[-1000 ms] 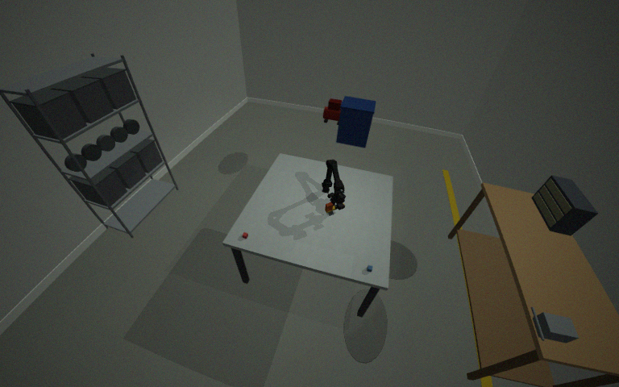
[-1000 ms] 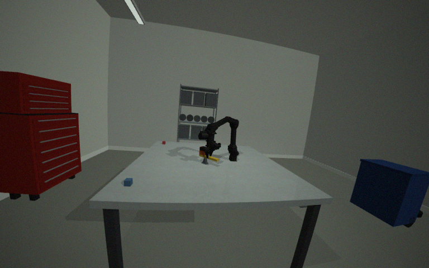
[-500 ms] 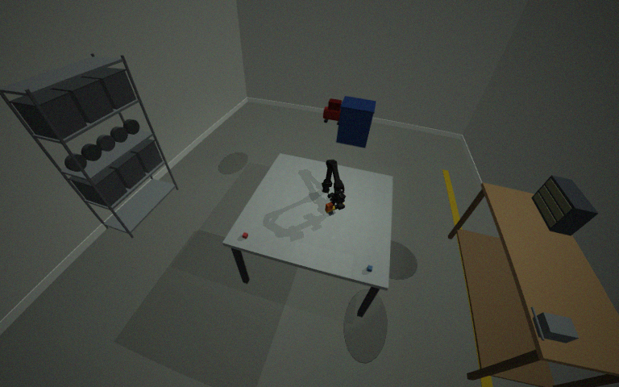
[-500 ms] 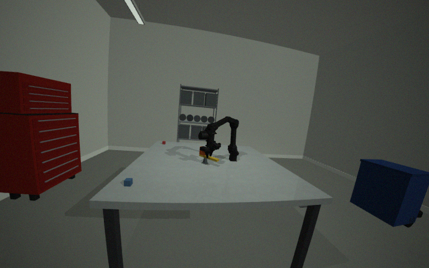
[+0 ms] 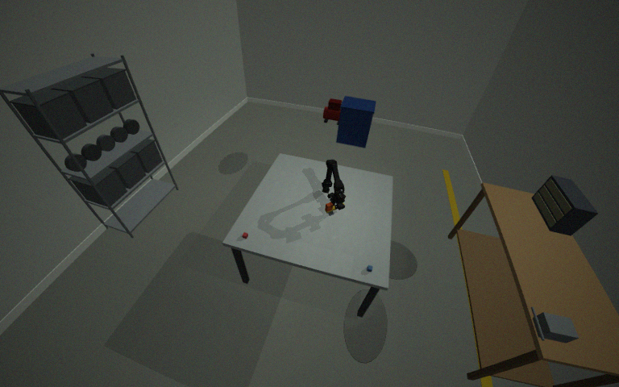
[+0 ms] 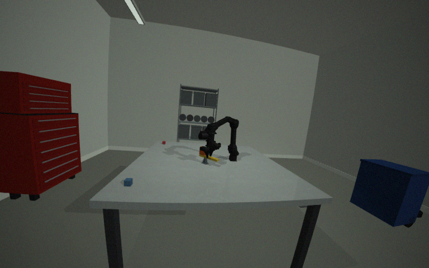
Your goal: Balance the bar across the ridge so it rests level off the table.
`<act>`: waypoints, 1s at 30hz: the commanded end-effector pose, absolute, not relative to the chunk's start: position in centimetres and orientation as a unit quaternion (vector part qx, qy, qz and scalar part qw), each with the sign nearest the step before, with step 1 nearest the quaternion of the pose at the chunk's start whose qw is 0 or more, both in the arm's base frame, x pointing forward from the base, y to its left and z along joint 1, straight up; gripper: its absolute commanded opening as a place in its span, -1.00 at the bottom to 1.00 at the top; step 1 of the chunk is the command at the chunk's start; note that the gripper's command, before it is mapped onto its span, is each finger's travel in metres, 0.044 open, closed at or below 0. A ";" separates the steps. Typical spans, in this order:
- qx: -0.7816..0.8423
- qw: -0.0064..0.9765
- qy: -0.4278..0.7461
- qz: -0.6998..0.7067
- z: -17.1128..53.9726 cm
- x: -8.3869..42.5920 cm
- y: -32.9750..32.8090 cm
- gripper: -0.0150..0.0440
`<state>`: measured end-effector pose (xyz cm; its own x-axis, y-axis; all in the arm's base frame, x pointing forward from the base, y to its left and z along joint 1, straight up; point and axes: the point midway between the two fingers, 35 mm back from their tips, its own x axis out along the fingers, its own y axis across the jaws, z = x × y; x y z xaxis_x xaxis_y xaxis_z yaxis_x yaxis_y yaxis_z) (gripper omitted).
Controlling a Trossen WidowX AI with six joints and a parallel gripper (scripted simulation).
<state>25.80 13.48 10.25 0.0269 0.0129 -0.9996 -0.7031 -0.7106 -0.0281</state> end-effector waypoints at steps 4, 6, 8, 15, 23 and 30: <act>-0.661 0.277 0.261 0.647 10.3 25.8 13.5 0.09; -0.661 0.277 0.261 0.647 10.3 25.8 13.5 0.14; -0.661 0.277 0.261 0.647 10.3 25.8 13.5 0.14; -0.661 0.277 0.261 0.647 10.3 25.8 13.5 0.14; -0.661 0.277 0.261 0.647 10.3 25.8 13.5 0.76; -0.661 0.277 0.261 0.647 11.1 25.9 13.5 1.00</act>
<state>25.78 13.46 10.37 0.0240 0.0114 -0.9996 -0.7031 -0.7106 -0.0250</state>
